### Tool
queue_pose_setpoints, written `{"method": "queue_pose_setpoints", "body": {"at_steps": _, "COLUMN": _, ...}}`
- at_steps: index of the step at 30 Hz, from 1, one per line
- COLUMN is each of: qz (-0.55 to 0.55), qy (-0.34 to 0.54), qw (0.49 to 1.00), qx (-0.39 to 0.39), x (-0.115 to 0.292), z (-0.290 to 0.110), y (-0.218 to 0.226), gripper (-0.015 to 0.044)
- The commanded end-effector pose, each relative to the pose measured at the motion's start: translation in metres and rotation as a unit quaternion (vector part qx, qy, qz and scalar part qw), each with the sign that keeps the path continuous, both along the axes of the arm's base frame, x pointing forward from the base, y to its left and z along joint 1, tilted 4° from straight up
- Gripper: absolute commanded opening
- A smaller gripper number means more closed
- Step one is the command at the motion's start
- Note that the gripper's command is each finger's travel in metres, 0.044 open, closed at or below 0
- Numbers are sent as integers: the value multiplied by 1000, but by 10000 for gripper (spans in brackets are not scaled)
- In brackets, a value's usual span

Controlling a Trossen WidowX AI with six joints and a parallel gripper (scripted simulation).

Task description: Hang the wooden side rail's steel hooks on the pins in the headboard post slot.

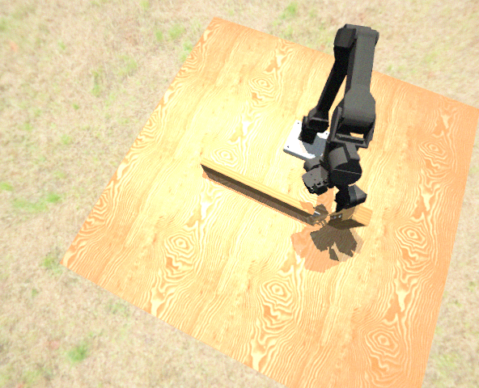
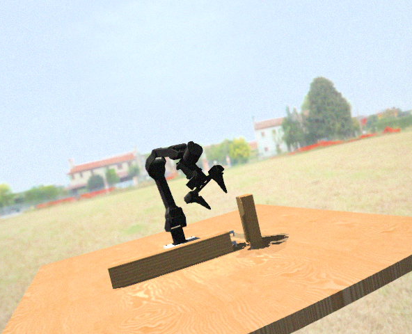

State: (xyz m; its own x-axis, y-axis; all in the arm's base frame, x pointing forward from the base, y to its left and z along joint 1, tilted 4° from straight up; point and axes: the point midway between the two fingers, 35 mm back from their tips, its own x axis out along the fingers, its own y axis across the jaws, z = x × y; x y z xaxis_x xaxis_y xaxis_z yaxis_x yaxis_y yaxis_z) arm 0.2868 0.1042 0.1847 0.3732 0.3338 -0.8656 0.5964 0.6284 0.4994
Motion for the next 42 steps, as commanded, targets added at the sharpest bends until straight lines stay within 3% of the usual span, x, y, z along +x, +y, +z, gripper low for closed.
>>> {"method": "queue_pose_setpoints", "body": {"at_steps": 1, "qz": -281, "qy": 81, "qw": 951, "qx": 96, "x": -44, "z": -21, "y": 32, "gripper": 440}}
{"method": "queue_pose_setpoints", "body": {"at_steps": 13, "qz": -459, "qy": 127, "qw": 861, "qx": 179, "x": -68, "z": -33, "y": 49, "gripper": 440}}
{"method": "queue_pose_setpoints", "body": {"at_steps": 27, "qz": -631, "qy": 178, "qw": 701, "qx": 282, "x": -91, "z": -44, "y": 61, "gripper": 440}}
{"method": "queue_pose_setpoints", "body": {"at_steps": 42, "qz": -632, "qy": 179, "qw": 699, "qx": 283, "x": -91, "z": -44, "y": 61, "gripper": 440}}
